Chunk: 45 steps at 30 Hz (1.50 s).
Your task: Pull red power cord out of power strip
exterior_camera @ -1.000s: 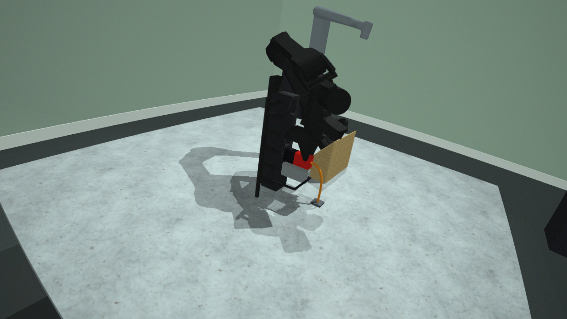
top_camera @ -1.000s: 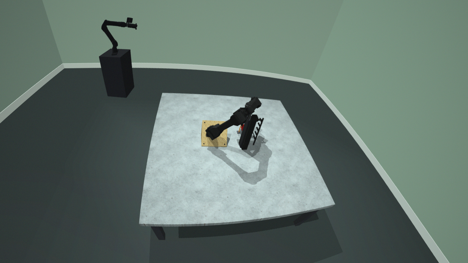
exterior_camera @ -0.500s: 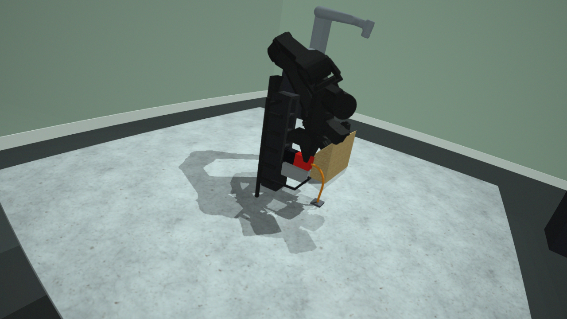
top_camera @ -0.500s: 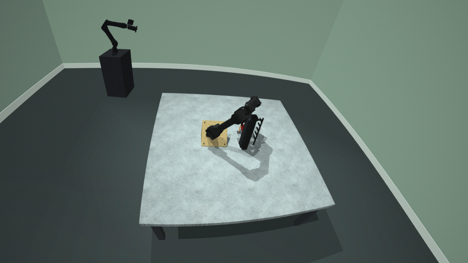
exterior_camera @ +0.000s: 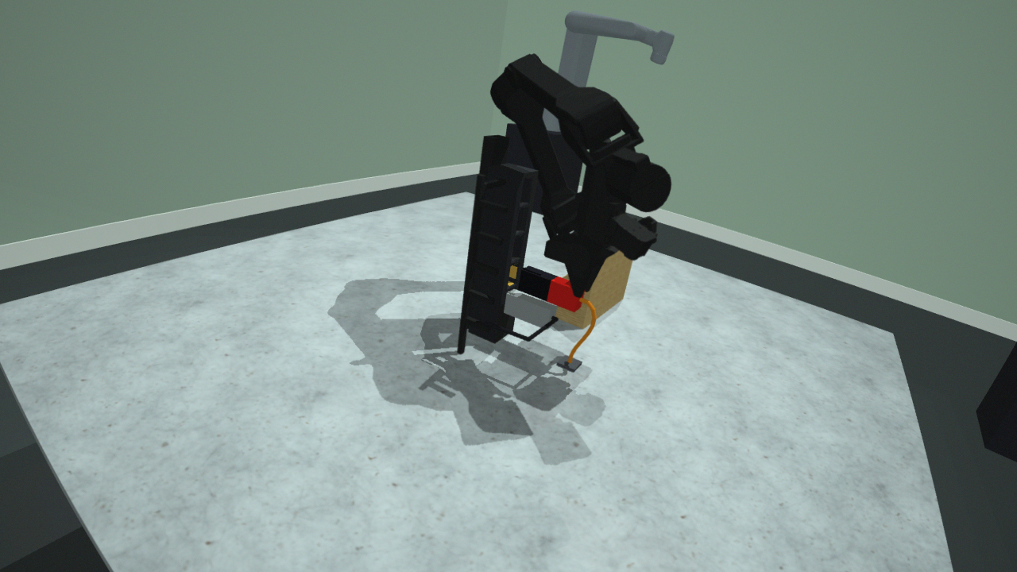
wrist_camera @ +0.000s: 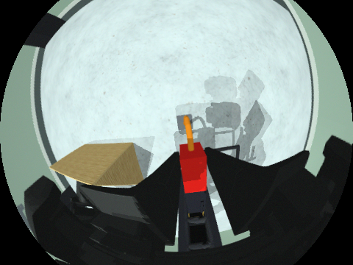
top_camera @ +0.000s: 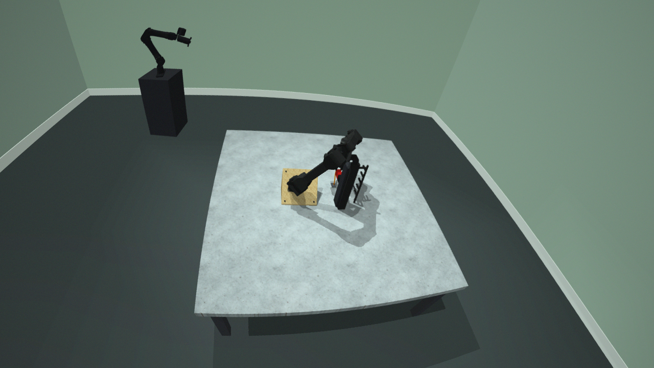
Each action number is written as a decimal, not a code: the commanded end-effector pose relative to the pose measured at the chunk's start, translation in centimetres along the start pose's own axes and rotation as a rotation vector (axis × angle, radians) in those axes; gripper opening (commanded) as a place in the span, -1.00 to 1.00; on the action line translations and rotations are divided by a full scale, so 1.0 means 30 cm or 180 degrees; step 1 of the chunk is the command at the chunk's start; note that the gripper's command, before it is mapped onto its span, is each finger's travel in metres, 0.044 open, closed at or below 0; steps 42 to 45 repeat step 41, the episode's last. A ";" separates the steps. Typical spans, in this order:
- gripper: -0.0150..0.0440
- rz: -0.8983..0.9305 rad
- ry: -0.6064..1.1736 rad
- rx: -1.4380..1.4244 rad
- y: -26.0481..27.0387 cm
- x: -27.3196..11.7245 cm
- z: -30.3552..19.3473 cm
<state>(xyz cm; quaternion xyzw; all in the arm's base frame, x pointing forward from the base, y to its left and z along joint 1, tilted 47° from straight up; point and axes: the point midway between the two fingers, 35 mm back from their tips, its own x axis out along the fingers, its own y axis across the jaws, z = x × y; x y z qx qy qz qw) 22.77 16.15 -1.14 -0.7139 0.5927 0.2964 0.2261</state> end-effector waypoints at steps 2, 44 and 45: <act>0.22 -0.0008 -0.0005 0.0009 0.000 0.000 -0.002; 1.00 -0.0011 -0.0020 0.0011 0.000 -0.044 0.198; 1.00 -0.0011 -0.0020 0.0011 0.000 -0.044 0.198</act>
